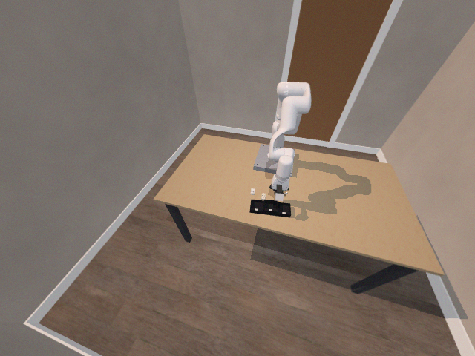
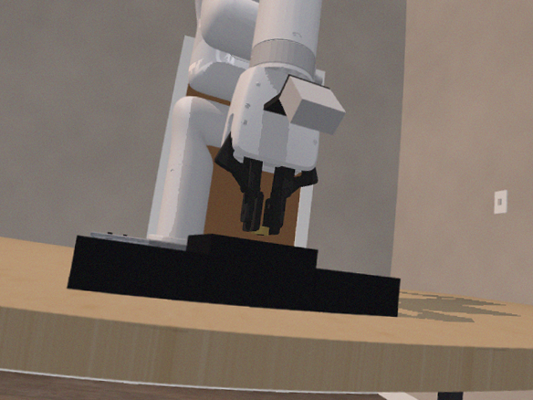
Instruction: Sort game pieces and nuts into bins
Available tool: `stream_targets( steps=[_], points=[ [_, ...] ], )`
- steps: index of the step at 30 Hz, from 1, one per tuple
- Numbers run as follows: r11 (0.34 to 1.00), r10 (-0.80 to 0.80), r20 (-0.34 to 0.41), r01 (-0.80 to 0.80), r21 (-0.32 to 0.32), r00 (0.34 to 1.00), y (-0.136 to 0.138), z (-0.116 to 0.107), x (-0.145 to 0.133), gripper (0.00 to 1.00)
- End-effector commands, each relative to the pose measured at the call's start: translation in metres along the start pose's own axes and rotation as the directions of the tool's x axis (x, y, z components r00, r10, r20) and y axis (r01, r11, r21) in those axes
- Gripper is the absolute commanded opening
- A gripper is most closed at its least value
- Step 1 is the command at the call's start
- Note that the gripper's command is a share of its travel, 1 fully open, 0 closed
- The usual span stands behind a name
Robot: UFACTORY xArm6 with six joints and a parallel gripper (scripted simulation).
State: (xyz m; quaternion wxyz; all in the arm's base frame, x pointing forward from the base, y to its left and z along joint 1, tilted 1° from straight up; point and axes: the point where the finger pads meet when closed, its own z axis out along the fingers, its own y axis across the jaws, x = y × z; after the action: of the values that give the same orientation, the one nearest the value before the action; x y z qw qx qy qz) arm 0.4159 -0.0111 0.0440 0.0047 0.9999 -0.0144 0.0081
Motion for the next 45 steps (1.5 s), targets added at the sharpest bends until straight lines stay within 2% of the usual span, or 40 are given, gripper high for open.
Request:
stream_targets(
  steps=[1, 13, 17, 26, 32, 34, 35, 41, 45],
  points=[
    [1.000, 0.000, -0.004, 0.000, 0.000, 1.000, 0.000, -0.002, 0.001, 0.00],
    [1.000, 0.000, -0.004, 0.000, 0.000, 1.000, 0.000, -0.008, 0.001, 0.00],
    [1.000, 0.000, -0.004, 0.000, 0.000, 1.000, 0.011, -0.008, 0.007, 0.00],
    [1.000, 0.000, -0.004, 0.000, 0.000, 1.000, 0.055, -0.008, 0.030, 0.00],
    [0.970, 0.244, -0.005, -0.244, 0.001, 0.970, 0.087, -0.008, 0.047, 0.00],
    [0.970, 0.244, -0.005, -0.244, 0.001, 0.970, 0.087, -0.008, 0.047, 0.00],
    [0.939, 0.343, -0.004, -0.343, 0.001, 0.939, 0.092, -0.008, 0.049, 0.00],
    [0.862, 0.506, -0.006, -0.506, 0.006, 0.862, 0.124, -0.008, 0.066, 0.00],
    [0.783, 0.622, -0.007, -0.622, 0.010, 0.783, 0.126, -0.008, 0.067, 0.00]
  ],
)
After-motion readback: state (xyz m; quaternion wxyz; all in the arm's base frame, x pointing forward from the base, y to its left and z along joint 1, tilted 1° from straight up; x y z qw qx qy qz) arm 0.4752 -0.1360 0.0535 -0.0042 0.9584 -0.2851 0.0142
